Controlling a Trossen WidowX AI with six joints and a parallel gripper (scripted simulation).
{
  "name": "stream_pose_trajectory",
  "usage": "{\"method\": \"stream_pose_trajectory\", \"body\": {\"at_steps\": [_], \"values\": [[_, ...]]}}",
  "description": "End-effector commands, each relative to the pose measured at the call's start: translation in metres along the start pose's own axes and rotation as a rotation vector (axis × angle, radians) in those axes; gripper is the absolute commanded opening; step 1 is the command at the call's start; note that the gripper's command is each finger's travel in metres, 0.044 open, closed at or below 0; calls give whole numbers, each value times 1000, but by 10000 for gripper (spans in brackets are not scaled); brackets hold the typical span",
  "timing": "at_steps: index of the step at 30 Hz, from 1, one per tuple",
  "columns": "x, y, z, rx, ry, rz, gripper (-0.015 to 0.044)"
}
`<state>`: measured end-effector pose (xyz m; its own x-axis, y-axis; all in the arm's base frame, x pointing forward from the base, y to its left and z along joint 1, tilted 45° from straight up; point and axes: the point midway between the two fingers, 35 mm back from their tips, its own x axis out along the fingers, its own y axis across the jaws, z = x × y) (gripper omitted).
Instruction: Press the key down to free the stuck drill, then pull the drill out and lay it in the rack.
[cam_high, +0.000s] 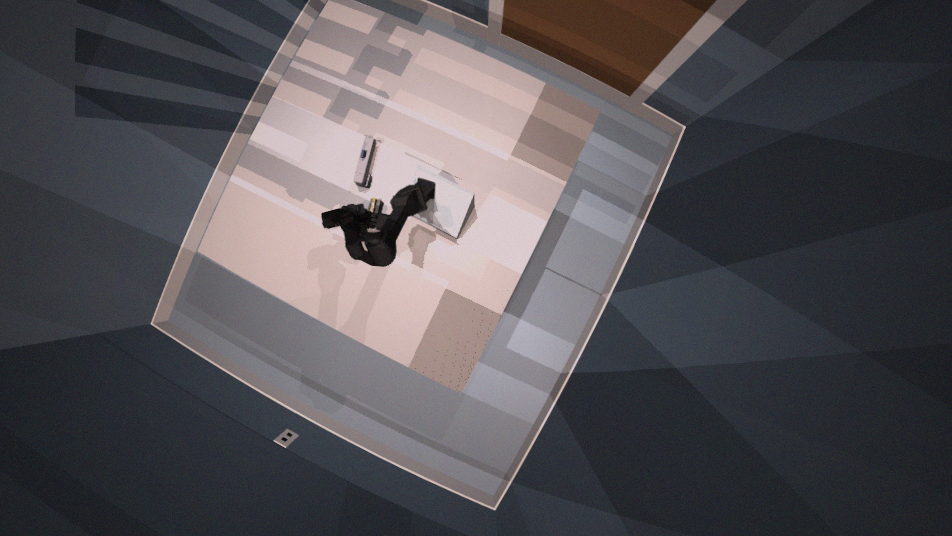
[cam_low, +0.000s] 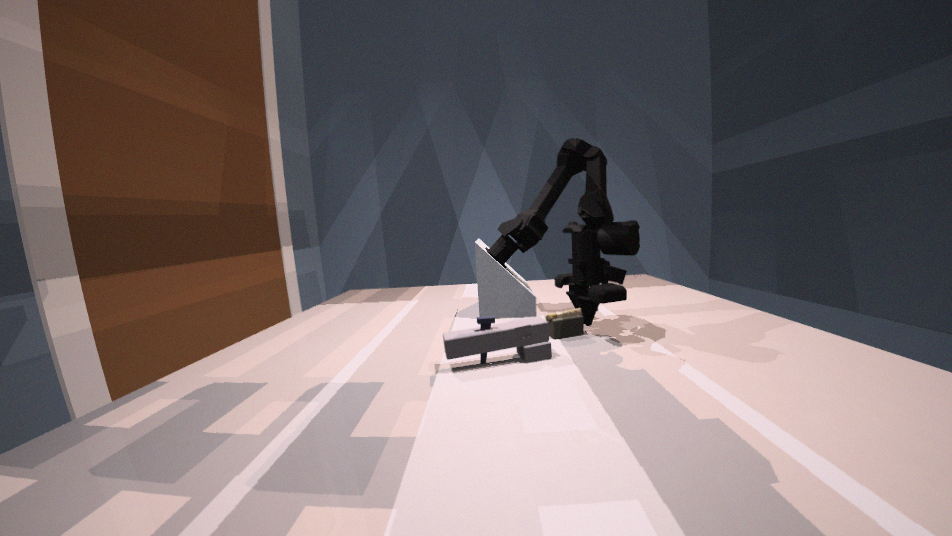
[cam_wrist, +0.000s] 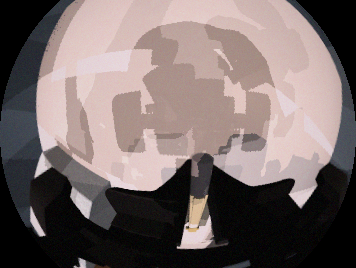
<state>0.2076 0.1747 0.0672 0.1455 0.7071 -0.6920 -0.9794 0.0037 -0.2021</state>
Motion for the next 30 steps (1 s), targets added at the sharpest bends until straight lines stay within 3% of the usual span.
{"method": "stream_pose_trajectory", "body": {"at_steps": [1,8,24,30], "values": [[5,1,-2,6,7,0,0],[12,2,-4,6,6,1,0],[7,2,0,7,-4,1,420],[-12,2,-1,6,6,0,440]]}}
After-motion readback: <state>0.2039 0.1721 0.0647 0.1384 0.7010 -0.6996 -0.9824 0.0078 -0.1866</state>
